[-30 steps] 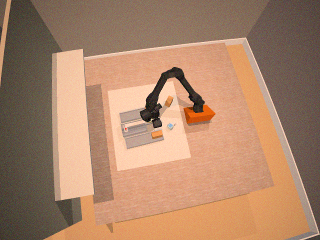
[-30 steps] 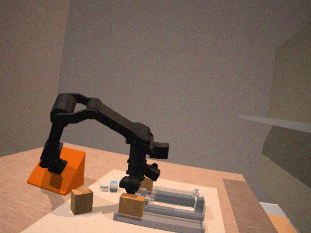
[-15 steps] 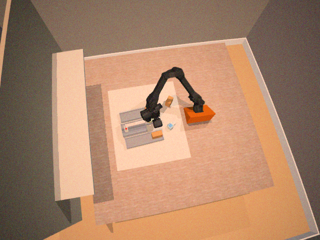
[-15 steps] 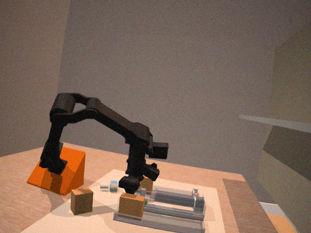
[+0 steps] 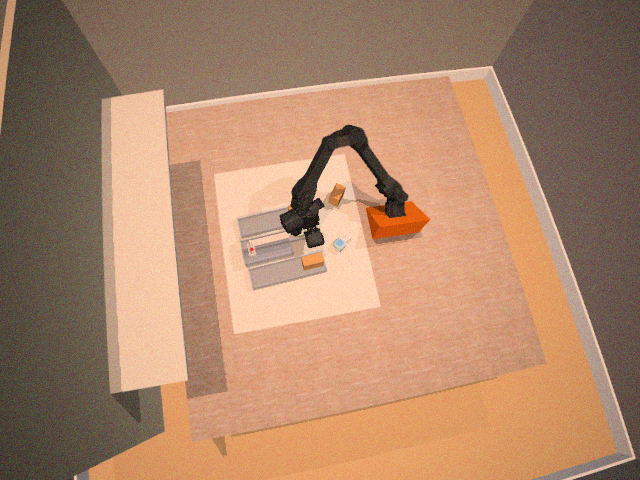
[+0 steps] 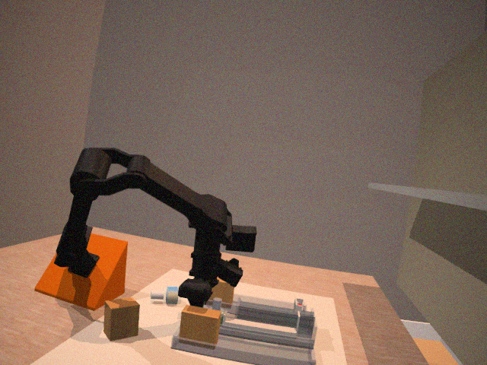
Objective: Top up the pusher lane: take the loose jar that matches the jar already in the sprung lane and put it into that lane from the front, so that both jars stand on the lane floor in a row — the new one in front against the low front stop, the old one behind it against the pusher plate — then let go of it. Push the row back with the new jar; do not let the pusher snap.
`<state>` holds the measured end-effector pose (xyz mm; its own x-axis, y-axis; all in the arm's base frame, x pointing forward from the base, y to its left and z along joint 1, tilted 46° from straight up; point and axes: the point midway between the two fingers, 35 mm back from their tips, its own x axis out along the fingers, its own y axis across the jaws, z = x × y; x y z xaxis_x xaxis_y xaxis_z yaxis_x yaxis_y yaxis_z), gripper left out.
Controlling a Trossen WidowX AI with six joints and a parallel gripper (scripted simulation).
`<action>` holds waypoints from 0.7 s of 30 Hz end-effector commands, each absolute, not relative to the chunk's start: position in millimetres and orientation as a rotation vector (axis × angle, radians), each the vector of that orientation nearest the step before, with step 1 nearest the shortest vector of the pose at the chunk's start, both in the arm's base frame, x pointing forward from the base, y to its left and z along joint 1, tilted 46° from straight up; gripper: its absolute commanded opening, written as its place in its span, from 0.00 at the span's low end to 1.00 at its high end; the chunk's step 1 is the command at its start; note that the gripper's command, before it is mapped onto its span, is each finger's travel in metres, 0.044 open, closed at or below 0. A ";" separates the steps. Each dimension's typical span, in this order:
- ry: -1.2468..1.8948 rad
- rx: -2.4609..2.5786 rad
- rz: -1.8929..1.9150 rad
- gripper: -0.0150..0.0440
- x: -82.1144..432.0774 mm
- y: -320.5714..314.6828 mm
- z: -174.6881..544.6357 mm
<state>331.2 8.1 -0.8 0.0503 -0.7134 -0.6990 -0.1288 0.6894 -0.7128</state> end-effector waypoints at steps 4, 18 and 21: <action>1.469 -0.733 -0.520 0.25 331.4 7.2 0.0; 1.469 -0.733 -0.520 0.25 329.0 7.9 -0.8; 1.469 -0.733 -0.520 0.34 329.9 8.0 -0.9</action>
<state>329.9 8.0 -0.9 0.0578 -0.7158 -0.6959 -0.1245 0.6865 -0.7164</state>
